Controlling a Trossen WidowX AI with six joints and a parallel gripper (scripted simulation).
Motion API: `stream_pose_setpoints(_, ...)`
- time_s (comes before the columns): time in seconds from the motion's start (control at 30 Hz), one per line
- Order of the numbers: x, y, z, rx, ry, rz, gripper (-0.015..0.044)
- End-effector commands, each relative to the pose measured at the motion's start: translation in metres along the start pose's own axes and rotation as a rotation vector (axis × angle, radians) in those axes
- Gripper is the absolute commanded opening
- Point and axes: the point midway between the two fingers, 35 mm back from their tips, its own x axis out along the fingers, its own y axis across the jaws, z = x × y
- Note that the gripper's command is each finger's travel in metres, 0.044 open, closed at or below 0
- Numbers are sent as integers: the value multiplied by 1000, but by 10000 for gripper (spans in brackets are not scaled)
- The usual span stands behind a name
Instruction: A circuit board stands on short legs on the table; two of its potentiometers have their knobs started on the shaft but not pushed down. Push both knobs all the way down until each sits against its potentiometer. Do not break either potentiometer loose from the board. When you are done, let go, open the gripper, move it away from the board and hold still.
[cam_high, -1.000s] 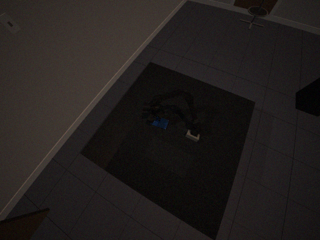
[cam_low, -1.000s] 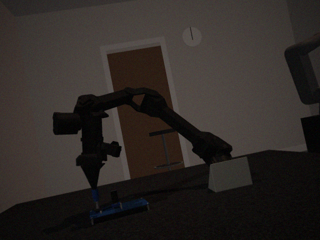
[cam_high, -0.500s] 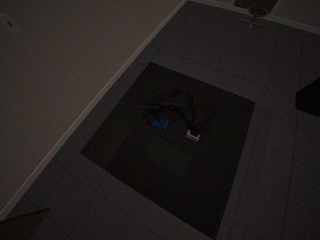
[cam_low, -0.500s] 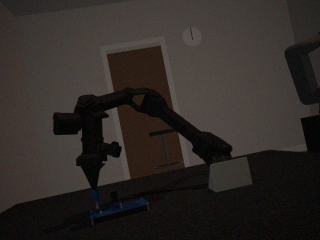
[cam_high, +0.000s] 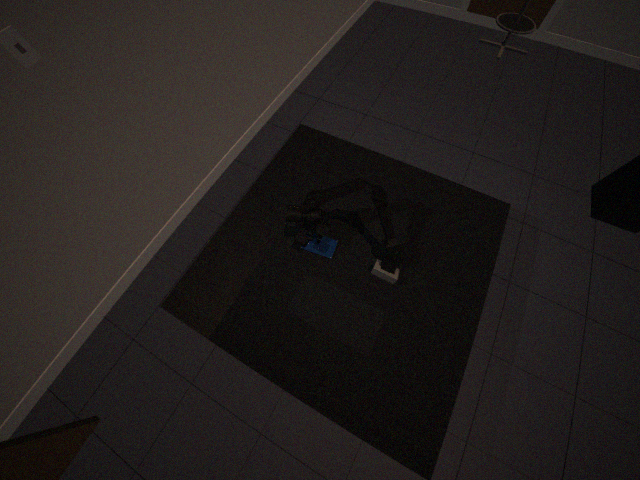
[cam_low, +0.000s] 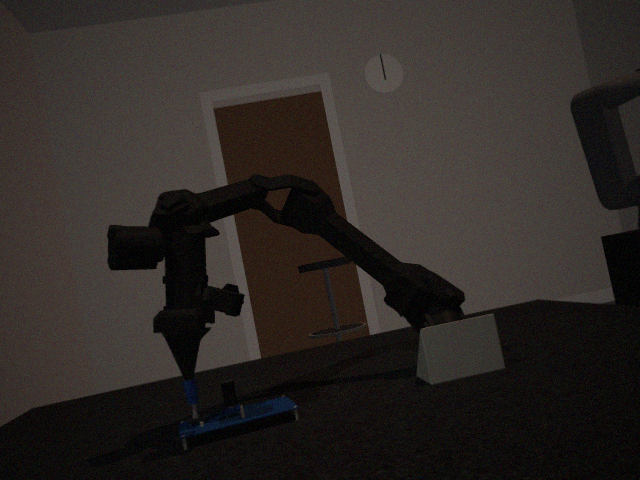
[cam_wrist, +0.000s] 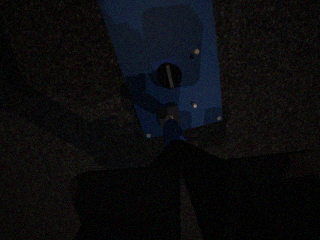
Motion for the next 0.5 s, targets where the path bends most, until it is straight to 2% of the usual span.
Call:
stream_pose_setpoints(0.0,8,2,1,2,-7,4,0)
stream_pose_setpoints(0.47,13,2,1,2,-7,4,0)
